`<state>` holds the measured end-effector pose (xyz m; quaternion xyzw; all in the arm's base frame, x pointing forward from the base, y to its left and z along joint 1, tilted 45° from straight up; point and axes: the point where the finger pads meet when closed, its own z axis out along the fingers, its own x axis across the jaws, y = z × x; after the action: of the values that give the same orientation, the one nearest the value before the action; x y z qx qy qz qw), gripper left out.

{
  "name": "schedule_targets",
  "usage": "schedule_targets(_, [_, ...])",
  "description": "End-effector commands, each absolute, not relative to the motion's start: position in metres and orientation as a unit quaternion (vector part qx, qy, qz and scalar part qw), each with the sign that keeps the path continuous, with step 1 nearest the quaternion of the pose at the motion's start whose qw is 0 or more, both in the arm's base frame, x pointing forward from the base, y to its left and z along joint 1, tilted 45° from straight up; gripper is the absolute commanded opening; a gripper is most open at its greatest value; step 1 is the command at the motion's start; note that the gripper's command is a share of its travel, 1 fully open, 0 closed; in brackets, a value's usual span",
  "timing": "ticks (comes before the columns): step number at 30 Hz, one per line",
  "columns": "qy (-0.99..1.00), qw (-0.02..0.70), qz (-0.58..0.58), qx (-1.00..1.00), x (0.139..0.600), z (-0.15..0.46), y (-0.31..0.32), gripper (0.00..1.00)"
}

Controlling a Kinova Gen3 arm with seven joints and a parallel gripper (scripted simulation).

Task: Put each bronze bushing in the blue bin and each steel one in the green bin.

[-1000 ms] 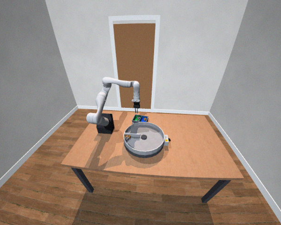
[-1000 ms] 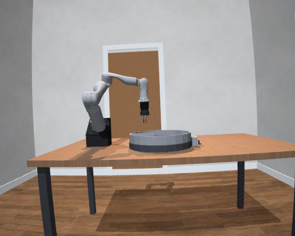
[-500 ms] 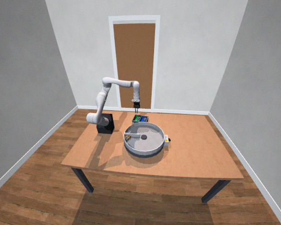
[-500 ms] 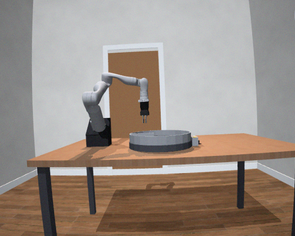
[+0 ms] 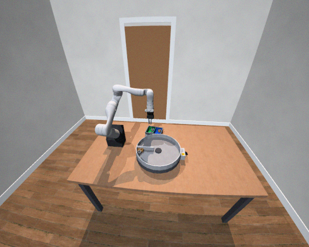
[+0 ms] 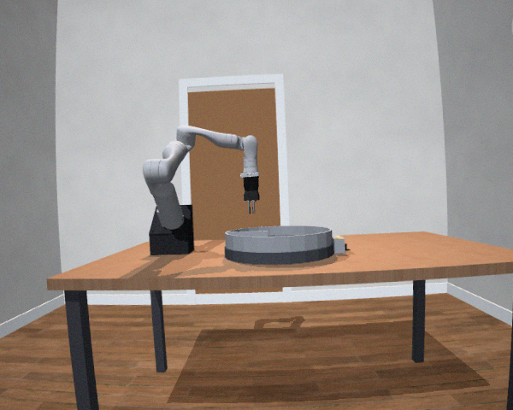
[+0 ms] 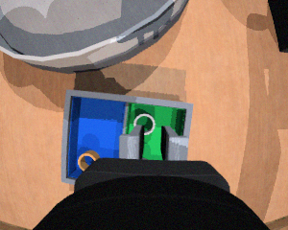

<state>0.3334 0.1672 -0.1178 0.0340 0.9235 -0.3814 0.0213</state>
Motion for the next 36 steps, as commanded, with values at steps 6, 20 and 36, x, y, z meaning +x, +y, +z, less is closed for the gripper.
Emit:
schedule_targets(6, [0.924, 0.022, -0.381, 0.034, 0.334, -0.117, 0.168, 0.42])
schedule_targets(20, [0.911, -0.057, -0.377, -0.157, 0.33, -0.089, 0.135, 0.4])
schedule_targets(36, [0.821, -0.168, -0.342, -0.425, 0.324, -0.046, 0.085, 0.4])
